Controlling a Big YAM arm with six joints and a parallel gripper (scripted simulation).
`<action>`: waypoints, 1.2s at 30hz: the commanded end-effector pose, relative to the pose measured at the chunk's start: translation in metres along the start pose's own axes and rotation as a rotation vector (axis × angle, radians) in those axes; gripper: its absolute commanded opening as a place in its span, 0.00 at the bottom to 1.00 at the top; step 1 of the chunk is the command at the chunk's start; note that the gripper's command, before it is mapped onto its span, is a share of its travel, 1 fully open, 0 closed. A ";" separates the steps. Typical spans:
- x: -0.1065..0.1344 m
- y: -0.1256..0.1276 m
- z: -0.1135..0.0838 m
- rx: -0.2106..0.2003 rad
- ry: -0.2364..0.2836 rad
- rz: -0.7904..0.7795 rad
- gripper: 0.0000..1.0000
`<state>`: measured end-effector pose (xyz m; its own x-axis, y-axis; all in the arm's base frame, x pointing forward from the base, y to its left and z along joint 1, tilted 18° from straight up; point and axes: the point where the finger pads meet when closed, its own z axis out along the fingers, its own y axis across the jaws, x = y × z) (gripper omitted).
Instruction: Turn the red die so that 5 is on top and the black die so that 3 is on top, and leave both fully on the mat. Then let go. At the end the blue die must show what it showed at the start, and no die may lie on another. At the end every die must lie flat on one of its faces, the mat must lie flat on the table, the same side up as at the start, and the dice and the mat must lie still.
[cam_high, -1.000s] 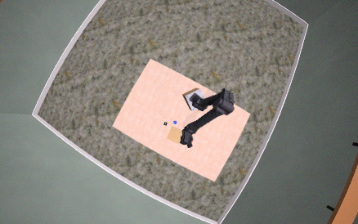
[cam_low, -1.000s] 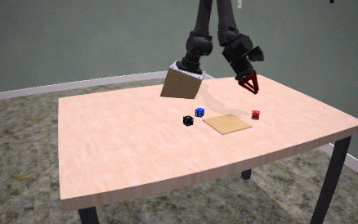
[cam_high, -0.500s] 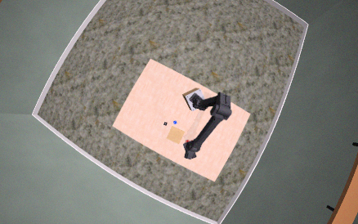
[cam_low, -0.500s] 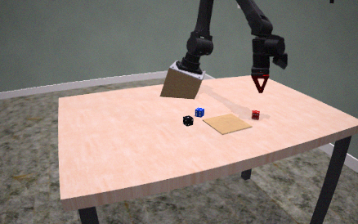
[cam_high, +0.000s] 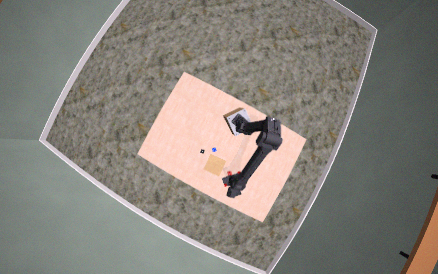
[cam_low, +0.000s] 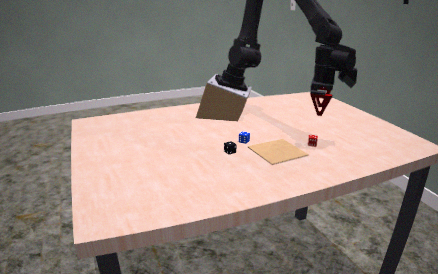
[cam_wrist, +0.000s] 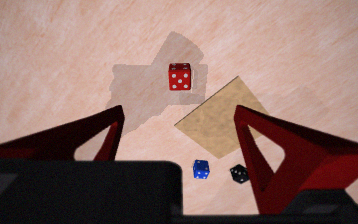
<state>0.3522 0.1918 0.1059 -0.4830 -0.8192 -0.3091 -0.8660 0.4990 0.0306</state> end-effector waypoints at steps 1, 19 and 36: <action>-0.009 -0.008 -0.010 0.015 -0.019 0.010 1.00; -0.003 -0.014 0.018 0.017 -0.034 0.182 0.44; -0.003 -0.014 0.017 0.020 -0.037 0.174 0.44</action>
<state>0.3498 0.1891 0.0777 -0.6229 -0.7253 -0.2931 -0.7729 0.6285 0.0873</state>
